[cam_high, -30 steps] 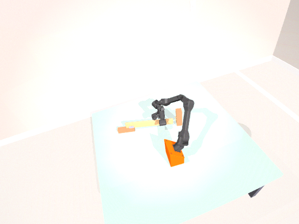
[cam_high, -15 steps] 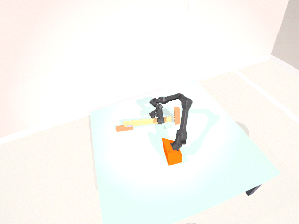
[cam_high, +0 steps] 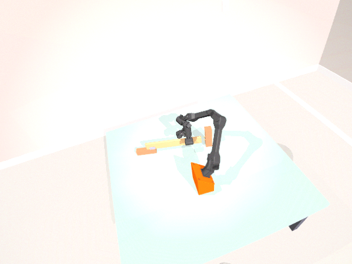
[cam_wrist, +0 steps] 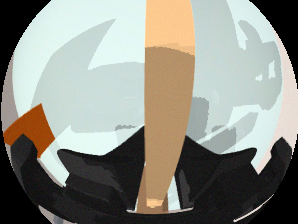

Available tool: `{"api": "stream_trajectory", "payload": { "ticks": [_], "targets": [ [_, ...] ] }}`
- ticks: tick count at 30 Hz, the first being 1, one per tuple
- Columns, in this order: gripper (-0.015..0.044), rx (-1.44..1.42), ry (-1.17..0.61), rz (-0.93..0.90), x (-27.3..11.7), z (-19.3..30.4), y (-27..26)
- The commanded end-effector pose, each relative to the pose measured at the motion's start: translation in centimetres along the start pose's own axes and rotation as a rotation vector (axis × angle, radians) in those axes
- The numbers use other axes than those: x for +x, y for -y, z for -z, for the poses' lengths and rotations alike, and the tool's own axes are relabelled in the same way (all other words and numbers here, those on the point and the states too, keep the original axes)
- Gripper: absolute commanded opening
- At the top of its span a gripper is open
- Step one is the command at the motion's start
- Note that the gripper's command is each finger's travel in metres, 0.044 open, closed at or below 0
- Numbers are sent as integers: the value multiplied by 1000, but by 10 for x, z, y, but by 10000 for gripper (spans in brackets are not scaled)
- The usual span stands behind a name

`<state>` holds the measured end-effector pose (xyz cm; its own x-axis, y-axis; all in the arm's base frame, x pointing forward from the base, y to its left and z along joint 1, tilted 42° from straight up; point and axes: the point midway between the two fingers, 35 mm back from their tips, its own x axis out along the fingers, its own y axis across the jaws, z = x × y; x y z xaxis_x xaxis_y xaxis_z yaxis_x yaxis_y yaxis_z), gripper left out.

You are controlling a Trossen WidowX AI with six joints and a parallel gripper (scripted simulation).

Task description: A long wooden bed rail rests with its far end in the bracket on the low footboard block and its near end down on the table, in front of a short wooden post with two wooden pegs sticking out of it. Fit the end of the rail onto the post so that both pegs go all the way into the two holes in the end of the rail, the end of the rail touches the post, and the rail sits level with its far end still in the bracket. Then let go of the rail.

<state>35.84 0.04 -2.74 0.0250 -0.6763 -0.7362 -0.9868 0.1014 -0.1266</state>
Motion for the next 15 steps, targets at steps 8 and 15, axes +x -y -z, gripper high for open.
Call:
{"api": "stream_trajectory", "payload": {
  "ticks": [8,15],
  "targets": [
    [0,2,17,5,-10,-4,1],
    [0,2,17,5,-8,-4,1]
  ]
}}
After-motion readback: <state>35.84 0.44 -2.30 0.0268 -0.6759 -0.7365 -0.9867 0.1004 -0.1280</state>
